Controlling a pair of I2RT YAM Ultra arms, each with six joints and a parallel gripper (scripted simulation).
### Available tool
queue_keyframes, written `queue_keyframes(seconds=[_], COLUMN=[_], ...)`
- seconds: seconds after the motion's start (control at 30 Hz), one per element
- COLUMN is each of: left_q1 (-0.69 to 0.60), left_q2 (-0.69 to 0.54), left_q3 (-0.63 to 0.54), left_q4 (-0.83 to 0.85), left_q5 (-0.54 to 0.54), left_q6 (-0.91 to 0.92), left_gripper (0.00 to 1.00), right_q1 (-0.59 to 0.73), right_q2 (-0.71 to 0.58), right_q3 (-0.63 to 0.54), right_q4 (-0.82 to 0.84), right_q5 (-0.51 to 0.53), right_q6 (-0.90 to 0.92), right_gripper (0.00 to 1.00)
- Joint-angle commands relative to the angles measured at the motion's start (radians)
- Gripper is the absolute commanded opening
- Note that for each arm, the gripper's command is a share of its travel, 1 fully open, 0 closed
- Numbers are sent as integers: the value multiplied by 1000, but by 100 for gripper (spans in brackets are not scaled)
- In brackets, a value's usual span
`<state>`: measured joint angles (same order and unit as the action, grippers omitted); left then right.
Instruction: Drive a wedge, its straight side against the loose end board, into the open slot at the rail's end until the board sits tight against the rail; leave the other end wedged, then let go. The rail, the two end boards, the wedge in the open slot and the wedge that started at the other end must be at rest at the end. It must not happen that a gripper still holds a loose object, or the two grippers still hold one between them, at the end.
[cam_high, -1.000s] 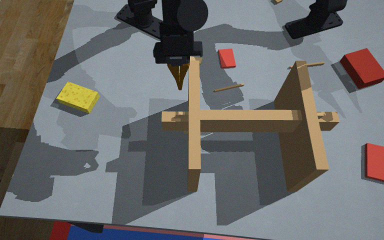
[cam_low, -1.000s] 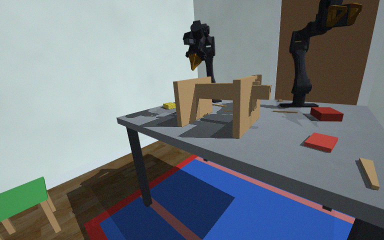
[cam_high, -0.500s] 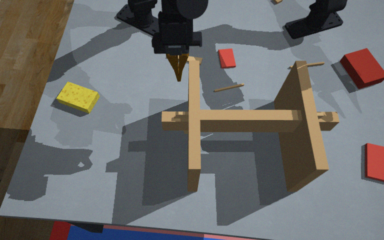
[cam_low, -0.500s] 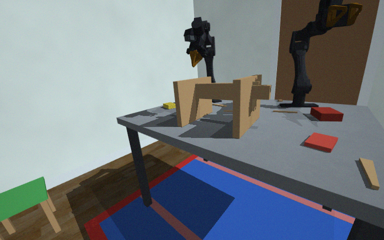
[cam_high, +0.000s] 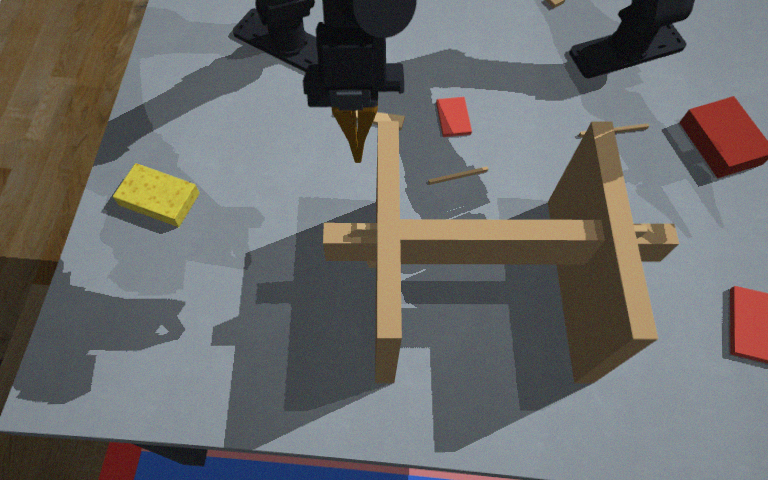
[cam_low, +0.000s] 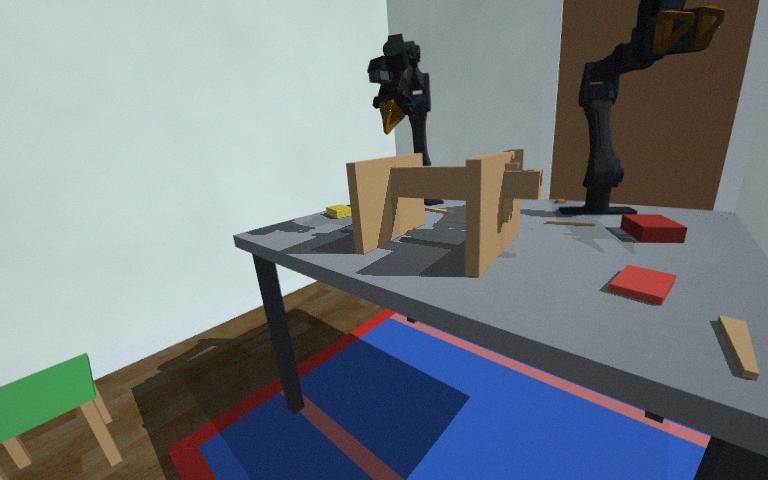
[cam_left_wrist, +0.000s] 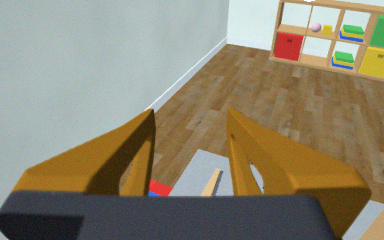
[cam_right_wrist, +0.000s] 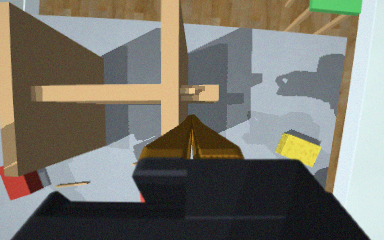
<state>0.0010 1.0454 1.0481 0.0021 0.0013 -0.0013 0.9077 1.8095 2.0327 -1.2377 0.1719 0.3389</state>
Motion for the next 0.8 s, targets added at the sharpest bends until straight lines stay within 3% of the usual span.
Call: queue_keyframes(seconds=[0.0,0.77], left_q1=[-5,-5], left_q2=[-5,-5], left_q3=[34,34], left_q4=[20,20], left_q5=[-3,-3], left_q6=[4,4], left_gripper=[40,40], right_q1=[5,6], right_q2=[-21,-11], right_q3=[41,34], right_q4=[-1,-3], right_q5=[14,14], right_q6=[5,6], right_gripper=[0,0])
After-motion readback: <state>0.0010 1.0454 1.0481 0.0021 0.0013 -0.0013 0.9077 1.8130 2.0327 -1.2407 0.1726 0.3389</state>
